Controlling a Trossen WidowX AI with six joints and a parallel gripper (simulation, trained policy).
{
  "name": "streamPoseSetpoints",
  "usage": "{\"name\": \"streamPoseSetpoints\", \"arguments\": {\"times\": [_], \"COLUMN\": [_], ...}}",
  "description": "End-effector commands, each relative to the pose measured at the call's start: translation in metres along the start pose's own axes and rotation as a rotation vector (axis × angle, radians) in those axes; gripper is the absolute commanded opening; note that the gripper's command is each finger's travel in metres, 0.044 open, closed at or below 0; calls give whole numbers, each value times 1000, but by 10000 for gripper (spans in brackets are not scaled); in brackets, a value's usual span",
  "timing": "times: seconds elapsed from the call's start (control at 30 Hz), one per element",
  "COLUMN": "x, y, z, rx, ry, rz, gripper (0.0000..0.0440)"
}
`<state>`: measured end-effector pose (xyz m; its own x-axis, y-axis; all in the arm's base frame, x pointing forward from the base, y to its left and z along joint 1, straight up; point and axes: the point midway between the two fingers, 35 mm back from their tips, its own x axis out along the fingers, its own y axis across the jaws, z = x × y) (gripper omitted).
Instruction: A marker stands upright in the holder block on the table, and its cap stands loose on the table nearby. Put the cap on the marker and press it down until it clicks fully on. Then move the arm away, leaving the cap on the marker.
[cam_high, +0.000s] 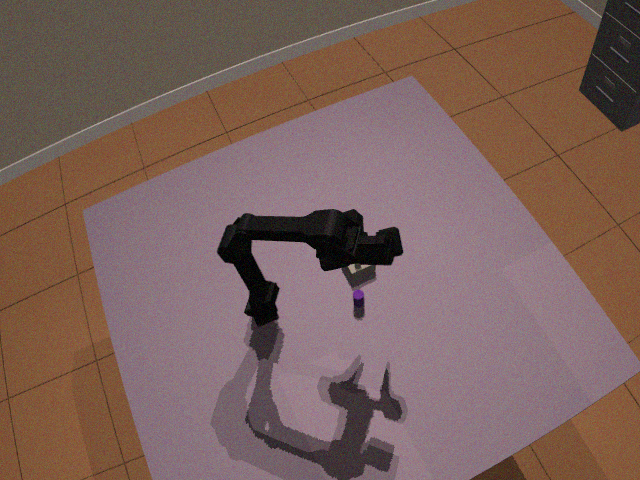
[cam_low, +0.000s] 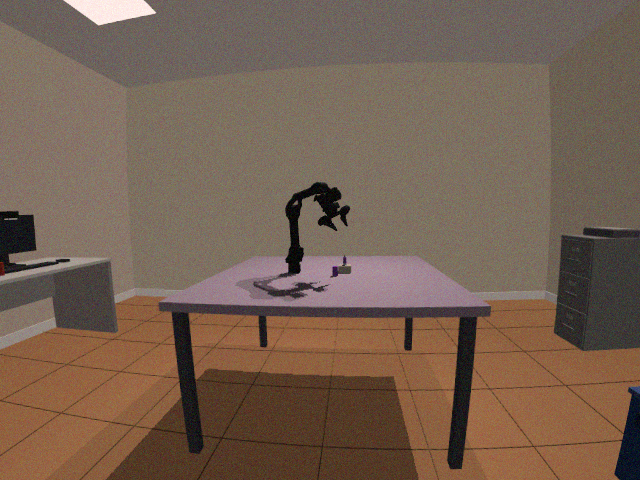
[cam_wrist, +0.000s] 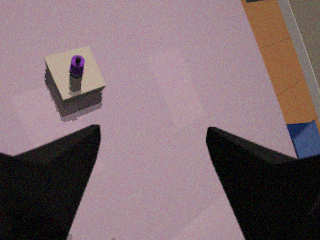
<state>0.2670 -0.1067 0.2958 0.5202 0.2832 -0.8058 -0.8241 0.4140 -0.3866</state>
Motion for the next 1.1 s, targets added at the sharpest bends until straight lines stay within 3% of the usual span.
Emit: {"name": "streamPoseSetpoints", "arguments": {"times": [0.0, 1.07], "x": [10, 65], "y": [1, 20], "z": [-8, -52], "rx": [0, -18], "ry": [20, 177], "rz": [51, 353], "gripper": [320, 315]}}
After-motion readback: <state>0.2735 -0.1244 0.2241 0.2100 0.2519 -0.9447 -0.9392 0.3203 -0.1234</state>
